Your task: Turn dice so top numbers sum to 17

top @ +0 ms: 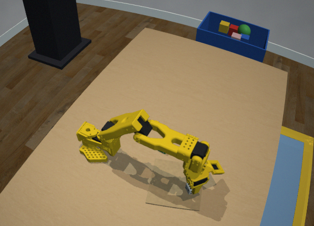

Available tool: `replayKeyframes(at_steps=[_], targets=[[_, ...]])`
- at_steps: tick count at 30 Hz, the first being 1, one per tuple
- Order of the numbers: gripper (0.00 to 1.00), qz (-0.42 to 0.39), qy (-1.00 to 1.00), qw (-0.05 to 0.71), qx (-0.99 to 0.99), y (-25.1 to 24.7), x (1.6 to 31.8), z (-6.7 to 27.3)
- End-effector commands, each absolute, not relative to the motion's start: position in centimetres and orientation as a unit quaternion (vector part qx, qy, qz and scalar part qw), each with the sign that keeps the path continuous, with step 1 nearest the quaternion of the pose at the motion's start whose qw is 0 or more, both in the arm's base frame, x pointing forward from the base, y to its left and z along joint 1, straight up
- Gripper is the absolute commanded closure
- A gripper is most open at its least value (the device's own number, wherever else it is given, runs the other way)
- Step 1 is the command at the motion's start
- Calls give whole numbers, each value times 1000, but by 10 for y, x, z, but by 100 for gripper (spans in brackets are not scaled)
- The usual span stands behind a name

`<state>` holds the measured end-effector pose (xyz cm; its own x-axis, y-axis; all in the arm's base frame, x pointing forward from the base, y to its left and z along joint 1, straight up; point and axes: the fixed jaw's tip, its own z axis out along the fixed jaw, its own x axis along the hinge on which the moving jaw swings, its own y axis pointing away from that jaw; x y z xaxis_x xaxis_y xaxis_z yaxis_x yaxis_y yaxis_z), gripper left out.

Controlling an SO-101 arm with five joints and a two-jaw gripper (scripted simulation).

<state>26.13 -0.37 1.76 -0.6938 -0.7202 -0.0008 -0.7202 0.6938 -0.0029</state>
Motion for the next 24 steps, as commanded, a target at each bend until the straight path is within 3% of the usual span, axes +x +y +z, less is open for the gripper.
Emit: replayKeyframes(at_steps=[1, 9, 24], targets=[[98, -9, 916, 20, -401, -1, 266, 26], [87, -9, 916, 20, -401, -1, 266, 26], [82, -9, 916, 20, -401, -1, 266, 26]])
